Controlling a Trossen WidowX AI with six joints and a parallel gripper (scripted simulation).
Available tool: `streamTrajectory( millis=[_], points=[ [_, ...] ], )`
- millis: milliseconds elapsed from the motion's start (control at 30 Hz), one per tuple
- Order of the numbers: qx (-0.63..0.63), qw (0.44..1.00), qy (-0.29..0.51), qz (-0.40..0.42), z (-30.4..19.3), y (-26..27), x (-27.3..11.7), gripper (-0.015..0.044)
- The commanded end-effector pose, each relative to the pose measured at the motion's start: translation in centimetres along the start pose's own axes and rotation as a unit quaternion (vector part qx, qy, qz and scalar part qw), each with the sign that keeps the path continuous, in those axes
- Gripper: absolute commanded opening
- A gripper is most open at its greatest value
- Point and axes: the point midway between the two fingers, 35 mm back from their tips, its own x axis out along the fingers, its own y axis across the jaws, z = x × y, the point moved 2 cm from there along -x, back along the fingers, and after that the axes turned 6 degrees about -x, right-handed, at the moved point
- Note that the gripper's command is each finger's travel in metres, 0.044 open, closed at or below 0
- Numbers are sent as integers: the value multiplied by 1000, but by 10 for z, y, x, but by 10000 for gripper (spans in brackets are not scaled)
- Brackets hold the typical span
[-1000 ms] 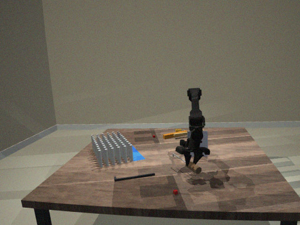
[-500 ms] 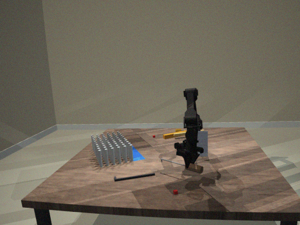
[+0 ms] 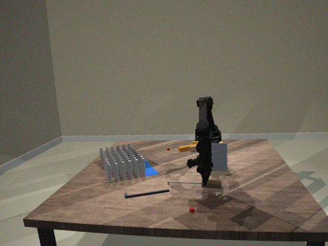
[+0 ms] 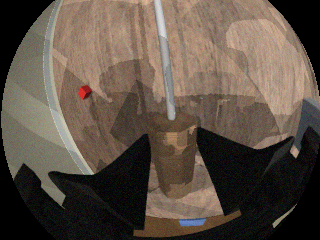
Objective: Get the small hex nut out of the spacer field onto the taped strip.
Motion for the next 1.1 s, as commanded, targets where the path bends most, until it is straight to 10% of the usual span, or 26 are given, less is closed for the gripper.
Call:
streamTrajectory(
  millis=[0, 1067],
  points=[
    [-40, 999, 8, 11, 2, 3, -3, 0],
    [-37, 999, 7, 11, 2, -6, 36, 0]
  ],
)
